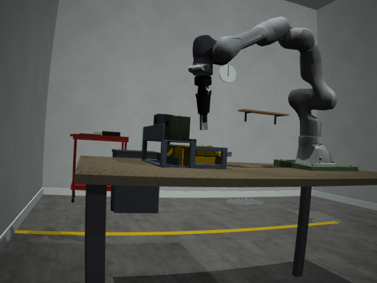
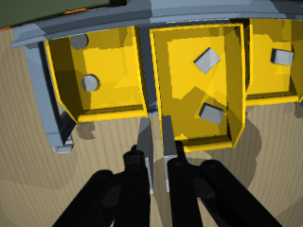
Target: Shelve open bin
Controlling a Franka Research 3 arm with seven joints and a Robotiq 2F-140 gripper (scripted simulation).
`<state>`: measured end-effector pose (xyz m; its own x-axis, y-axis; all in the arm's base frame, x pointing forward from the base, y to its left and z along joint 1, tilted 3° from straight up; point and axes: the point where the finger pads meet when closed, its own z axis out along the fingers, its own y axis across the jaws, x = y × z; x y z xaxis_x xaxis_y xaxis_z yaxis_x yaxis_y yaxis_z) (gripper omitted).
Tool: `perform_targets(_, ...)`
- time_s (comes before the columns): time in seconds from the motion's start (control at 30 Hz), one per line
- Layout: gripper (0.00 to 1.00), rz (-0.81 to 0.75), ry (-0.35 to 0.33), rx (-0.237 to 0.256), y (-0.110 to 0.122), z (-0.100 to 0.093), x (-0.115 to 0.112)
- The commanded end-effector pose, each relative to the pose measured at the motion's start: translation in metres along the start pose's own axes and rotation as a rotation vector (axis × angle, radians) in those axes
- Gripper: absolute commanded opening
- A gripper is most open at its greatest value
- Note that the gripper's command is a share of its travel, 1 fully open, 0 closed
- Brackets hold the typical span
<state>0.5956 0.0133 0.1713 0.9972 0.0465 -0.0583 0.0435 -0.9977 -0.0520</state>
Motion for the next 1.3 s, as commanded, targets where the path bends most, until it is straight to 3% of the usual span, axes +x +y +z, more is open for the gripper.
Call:
perform_targets(0.0, 0.06, 0.004, -0.002, -0.003, 0.0006, -0.0015, -0.0008)
perform_targets(0.07, 0.06, 0.004, -0.002, -0.003, 0.0006, -0.0015, -0.0008)
perform_targets(0.1, 0.00, 0.004, -0.002, -0.003, 0.0006, -0.0015, -0.0008)
perform_targets(1.27, 0.00, 0.013, -0.002, -0.003, 0.0013, -0.0016, -0.0014)
